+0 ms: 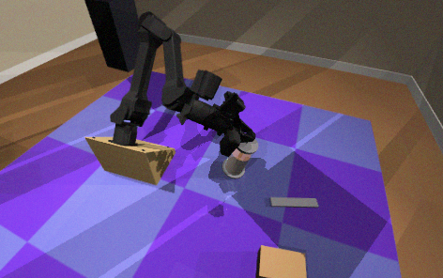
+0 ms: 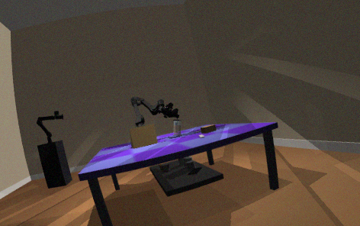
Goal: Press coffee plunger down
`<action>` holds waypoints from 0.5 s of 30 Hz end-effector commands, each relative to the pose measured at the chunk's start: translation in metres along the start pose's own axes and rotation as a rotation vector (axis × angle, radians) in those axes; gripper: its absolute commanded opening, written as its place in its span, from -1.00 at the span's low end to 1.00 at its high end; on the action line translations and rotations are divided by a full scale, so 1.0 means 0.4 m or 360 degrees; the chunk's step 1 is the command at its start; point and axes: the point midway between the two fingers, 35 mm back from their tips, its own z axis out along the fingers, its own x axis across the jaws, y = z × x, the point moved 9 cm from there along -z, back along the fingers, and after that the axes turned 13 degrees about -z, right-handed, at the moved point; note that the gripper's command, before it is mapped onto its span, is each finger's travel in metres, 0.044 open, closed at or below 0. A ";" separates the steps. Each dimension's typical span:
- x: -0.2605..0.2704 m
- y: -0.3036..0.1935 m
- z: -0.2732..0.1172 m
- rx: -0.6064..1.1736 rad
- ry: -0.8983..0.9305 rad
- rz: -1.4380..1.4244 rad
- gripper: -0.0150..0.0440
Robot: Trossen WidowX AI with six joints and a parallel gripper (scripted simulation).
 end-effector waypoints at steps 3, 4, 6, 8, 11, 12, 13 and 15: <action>0.000 -0.001 0.000 0.0002 -0.0001 0.0001 0.20; 0.000 -0.001 0.000 0.0002 -0.0001 0.0001 0.29; 0.000 -0.001 0.000 0.0002 -0.0001 0.0001 0.47; 0.000 -0.001 0.000 0.0002 -0.0001 0.0001 0.65; 0.000 -0.001 0.000 0.0002 -0.0001 0.0001 0.92; 0.000 -0.001 0.000 0.0002 -0.0001 0.0001 1.00; 0.000 -0.001 0.000 0.0002 -0.0001 0.0001 1.00; 0.000 -0.001 0.000 0.0002 -0.0001 0.0001 1.00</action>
